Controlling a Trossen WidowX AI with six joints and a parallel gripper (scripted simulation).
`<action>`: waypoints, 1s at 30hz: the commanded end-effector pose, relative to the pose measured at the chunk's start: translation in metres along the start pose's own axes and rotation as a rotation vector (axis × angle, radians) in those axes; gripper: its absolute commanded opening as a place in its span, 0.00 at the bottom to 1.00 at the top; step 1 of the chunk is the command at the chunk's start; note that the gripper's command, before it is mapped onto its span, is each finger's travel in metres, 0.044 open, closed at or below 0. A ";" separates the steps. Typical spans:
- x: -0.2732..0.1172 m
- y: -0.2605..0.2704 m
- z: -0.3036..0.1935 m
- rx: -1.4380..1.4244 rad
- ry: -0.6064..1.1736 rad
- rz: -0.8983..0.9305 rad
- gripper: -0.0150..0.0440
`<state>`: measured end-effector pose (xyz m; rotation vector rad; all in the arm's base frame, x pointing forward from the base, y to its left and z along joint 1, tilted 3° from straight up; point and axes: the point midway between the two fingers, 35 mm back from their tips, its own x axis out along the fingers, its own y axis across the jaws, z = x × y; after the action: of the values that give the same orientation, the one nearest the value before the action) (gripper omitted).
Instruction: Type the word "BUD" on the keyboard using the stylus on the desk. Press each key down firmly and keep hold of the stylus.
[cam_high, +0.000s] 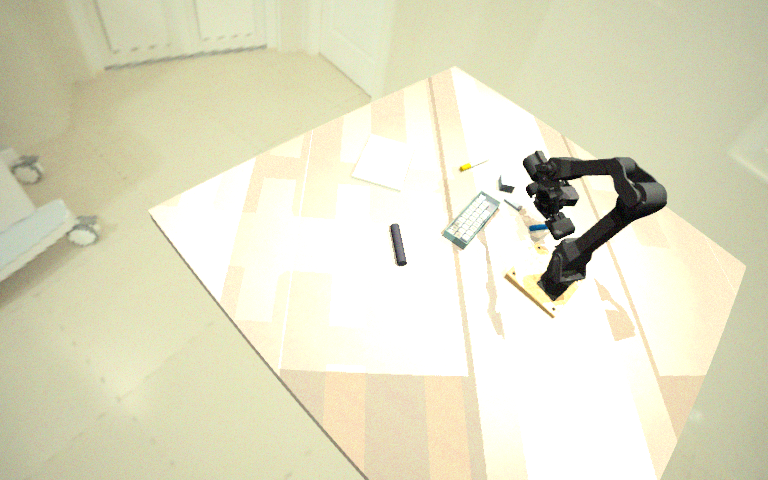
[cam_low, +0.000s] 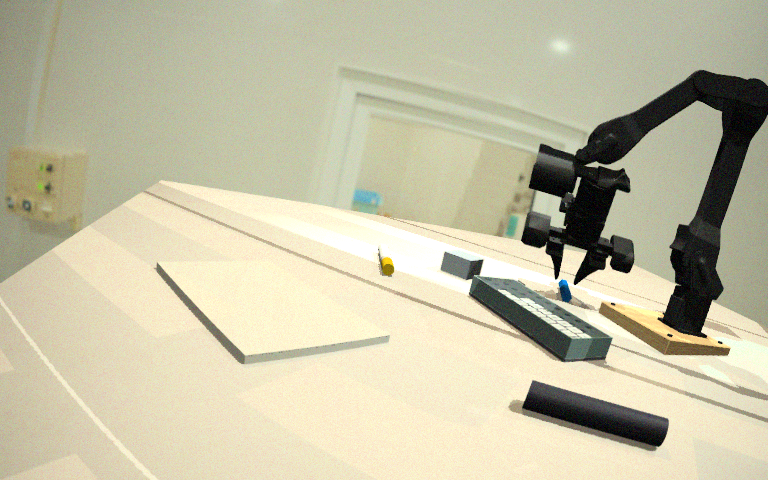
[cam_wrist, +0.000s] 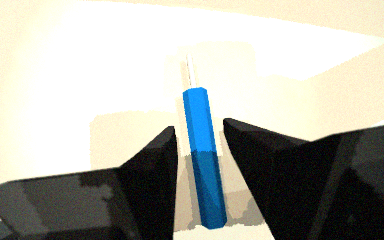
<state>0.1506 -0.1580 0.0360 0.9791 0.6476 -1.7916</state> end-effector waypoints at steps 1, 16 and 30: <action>0.004 -0.001 -0.002 -0.009 -0.004 -0.006 0.51; 0.012 -0.001 -0.006 -0.009 -0.004 -0.006 0.51; 0.011 -0.001 -0.006 -0.001 0.000 -0.002 0.25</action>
<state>0.1492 -0.1581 0.0234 0.9753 0.6521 -1.7946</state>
